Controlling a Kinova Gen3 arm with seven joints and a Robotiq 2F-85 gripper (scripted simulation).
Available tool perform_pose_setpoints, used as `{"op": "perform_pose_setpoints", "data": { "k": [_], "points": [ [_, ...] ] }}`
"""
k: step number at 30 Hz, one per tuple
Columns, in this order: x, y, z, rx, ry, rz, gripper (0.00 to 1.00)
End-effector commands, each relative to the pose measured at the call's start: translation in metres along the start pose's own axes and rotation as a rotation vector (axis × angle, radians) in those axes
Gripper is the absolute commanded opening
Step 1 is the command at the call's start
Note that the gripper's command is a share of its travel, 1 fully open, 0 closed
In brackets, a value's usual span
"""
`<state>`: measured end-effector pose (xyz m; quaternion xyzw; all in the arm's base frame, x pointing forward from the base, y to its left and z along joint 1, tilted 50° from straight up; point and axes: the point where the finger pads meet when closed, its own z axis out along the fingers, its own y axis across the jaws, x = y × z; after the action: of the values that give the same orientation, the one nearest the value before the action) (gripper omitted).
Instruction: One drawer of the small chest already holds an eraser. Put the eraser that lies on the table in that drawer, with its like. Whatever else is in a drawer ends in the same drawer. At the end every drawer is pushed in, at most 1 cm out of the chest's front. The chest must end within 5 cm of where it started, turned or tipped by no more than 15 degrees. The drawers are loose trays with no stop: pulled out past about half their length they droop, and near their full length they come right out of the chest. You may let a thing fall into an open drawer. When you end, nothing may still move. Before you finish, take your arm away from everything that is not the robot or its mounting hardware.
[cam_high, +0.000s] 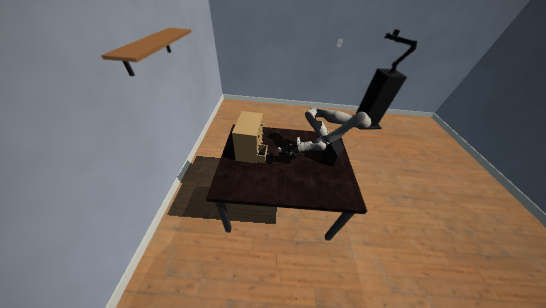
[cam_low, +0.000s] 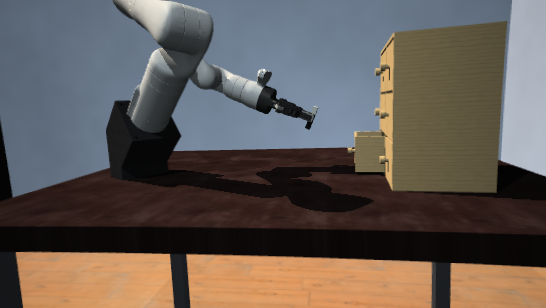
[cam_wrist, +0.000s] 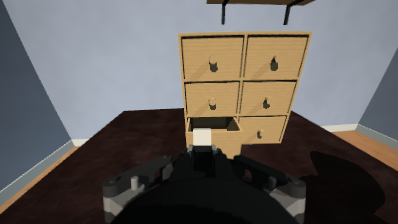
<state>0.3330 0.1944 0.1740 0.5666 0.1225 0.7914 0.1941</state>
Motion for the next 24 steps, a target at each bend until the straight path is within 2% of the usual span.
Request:
{"op": "perform_pose_setpoints", "data": {
  "k": [1, 24],
  "points": [
    [-0.0002, -0.0002, 0.0014, 0.003, 0.036, -0.016, 0.19],
    [-0.0002, 0.0002, 0.0029, 0.002, 0.055, -0.016, 0.19]
  ]
}}
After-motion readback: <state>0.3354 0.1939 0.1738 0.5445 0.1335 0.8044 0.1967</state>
